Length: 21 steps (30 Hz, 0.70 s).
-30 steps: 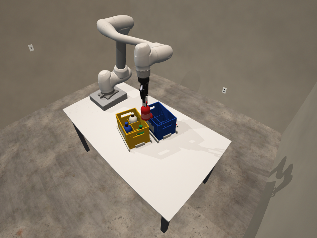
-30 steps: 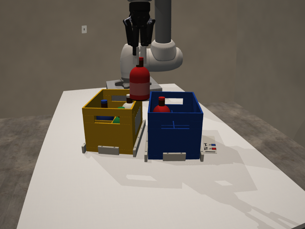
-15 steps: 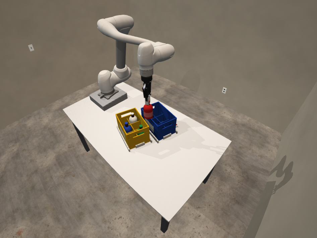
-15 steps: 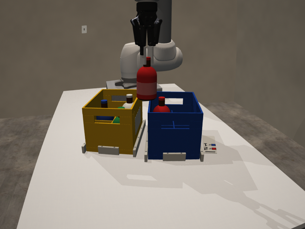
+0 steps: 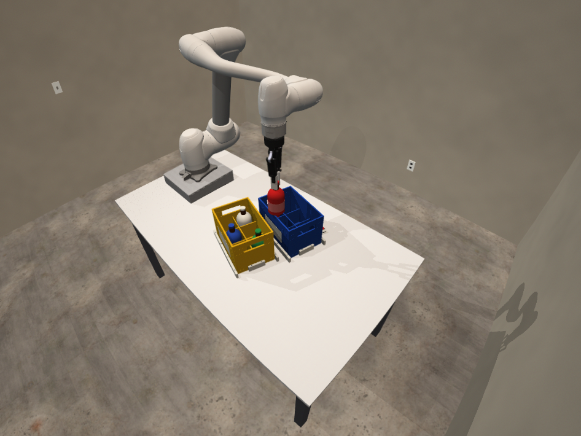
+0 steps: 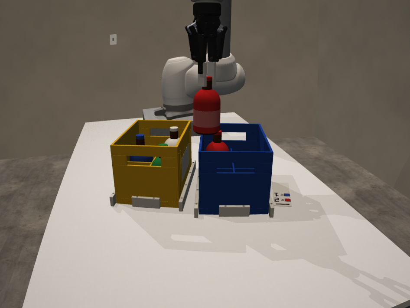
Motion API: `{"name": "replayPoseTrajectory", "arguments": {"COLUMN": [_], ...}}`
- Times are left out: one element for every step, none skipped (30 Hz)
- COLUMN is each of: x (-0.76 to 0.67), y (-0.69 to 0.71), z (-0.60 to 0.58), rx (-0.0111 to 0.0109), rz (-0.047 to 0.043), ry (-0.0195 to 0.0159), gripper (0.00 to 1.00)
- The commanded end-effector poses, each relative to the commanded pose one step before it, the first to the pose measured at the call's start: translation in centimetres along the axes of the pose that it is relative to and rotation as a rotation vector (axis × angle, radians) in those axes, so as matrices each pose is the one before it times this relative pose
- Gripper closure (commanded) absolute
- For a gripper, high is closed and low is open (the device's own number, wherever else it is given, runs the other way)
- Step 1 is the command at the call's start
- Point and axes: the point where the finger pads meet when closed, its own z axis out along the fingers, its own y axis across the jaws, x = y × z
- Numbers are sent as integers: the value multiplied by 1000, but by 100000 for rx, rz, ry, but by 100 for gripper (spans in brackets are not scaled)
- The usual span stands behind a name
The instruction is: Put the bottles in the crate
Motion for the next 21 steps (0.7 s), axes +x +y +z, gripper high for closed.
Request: {"name": "replayPoseTrajectory", "arguments": {"x": [233,101,101,101,0,0,101,101,101,101,101,131,124,120,114,106,12,-5,-9,-6,-6], "y": [-406,-173,-173,-173,0,0,-173,-173,-173,-173,-173,-239,-230,-220,-209,-198,-33,-5,-1,1,1], "z": [-15,0,0,0,0,0,0,0,0,0,0,0,0,0,0,0,0,0,0,0,0], "rx": [4,0,0,0,0,0,0,0,0,0,0,0,0,0,0,0,0,0,0,0,0], "rz": [5,0,0,0,0,0,0,0,0,0,0,0,0,0,0,0,0,0,0,0,0], "ry": [18,0,0,0,0,0,0,0,0,0,0,0,0,0,0,0,0,0,0,0,0], "gripper": [100,100,100,100,100,100,100,100,100,100,100,100,100,100,100,100,100,100,100,100,100]}}
